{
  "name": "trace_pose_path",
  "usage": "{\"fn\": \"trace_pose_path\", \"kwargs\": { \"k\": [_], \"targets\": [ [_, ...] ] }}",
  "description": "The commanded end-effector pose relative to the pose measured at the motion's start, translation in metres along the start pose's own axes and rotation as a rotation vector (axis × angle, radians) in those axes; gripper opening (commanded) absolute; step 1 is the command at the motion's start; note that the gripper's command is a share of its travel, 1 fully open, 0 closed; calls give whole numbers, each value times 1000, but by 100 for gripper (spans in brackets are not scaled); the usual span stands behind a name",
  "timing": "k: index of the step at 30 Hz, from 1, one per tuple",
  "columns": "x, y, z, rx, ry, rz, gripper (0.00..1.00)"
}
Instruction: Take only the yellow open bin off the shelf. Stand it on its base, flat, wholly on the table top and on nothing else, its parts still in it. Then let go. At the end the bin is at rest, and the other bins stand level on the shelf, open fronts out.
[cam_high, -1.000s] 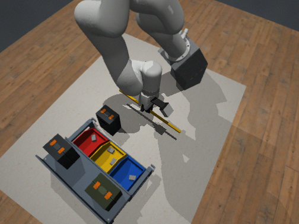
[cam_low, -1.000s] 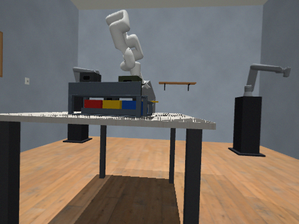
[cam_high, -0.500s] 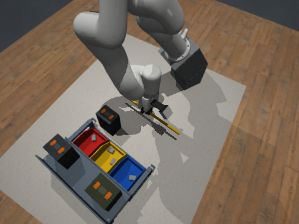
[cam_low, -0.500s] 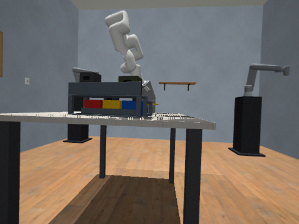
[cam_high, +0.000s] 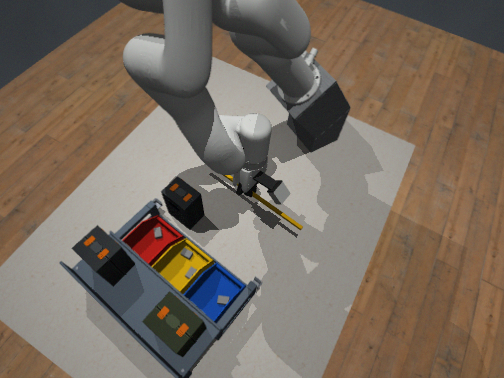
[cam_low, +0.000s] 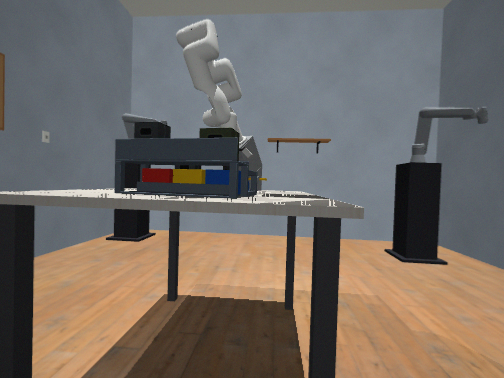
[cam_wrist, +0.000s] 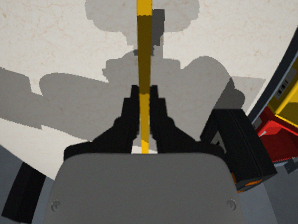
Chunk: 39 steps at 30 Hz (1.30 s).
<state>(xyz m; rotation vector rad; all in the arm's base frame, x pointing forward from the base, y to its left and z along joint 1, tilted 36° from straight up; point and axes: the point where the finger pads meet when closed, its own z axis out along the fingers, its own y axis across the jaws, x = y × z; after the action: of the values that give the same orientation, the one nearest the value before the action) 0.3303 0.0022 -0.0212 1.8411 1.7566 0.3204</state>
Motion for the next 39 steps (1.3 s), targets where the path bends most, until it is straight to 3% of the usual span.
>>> {"fn": "trace_pose_path", "kwargs": {
  "k": [1,11,16,28,33,39],
  "targets": [
    [0,0,7,-1,1,0,0],
    [0,0,7,-1,1,0,0],
    [0,0,27,0,1,0,0],
    [0,0,27,0,1,0,0],
    [0,0,47,0,1,0,0],
    [0,0,47,0,1,0,0]
  ]
}}
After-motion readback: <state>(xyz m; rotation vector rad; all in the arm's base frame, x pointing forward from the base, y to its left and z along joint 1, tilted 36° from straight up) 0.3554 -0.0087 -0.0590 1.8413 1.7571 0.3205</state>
